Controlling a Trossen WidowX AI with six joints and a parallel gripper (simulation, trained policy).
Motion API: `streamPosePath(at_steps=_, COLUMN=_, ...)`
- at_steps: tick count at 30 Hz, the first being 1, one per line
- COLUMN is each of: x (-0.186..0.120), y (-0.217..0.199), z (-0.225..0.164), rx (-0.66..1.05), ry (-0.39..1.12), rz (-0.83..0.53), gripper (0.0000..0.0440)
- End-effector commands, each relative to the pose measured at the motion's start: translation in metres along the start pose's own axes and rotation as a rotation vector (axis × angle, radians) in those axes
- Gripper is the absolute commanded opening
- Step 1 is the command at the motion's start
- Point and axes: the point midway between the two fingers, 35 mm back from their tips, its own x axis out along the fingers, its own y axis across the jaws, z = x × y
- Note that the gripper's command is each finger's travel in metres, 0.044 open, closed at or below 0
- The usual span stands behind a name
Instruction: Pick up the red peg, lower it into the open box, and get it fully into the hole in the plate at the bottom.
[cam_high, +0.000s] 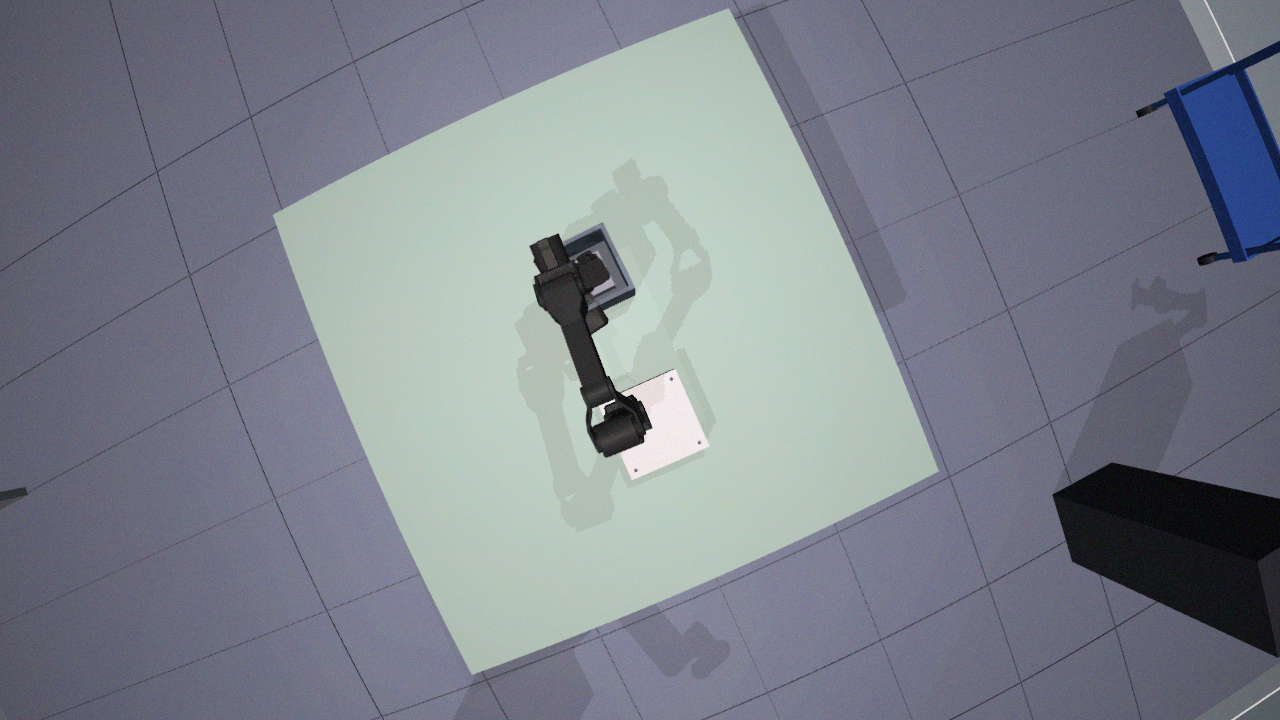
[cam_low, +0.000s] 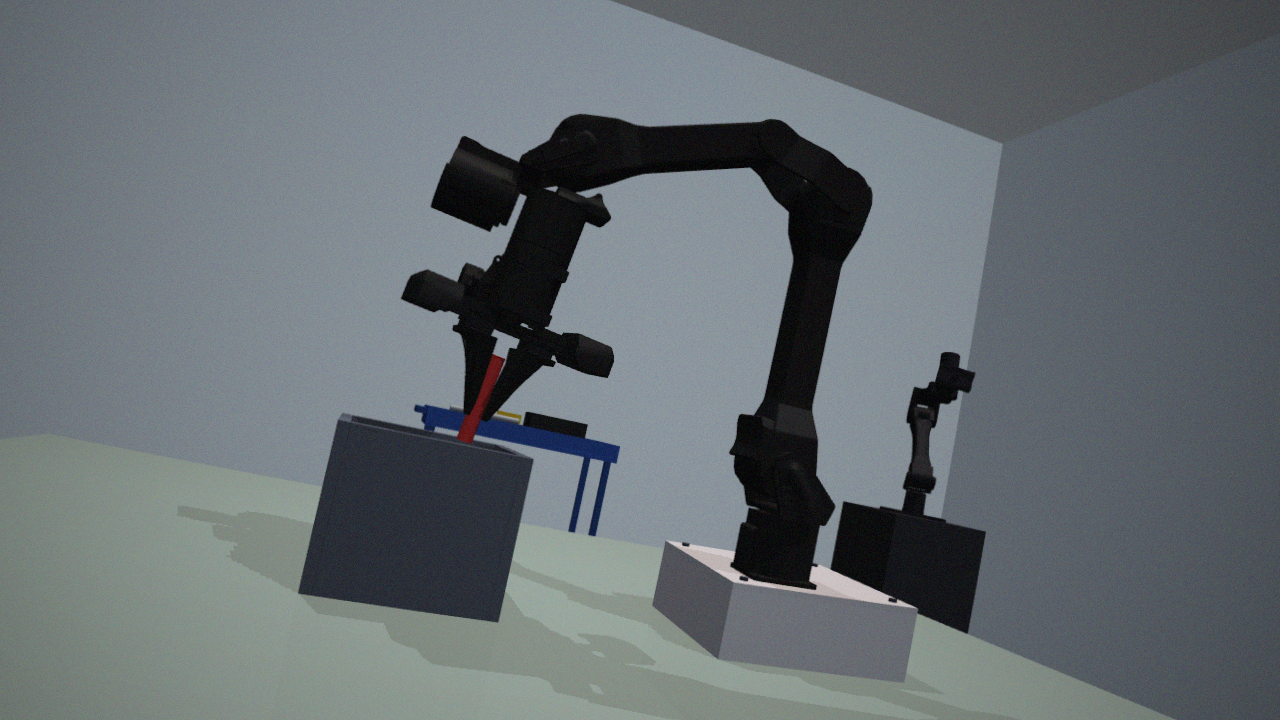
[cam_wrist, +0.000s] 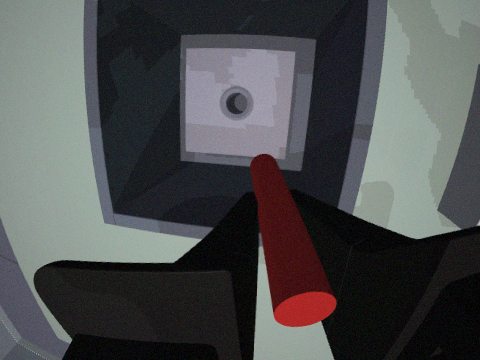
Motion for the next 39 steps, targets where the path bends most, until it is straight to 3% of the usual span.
streamPosePath(at_steps=1, x=0.009, y=0.001, z=0.006, rx=-0.003, ry=0.007, rz=-0.016, gripper=0.0)
streamPosePath(at_steps=34, x=0.088, y=0.014, z=0.026, rx=-0.071, ry=0.049, rz=-0.063, gripper=0.0)
streamPosePath(at_steps=36, x=0.09, y=0.014, z=0.028, rx=-0.077, ry=0.046, rz=-0.07, gripper=0.0006)
streamPosePath(at_steps=39, x=0.094, y=0.013, z=0.028, rx=-0.088, ry=0.049, rz=-0.089, gripper=0.0055)
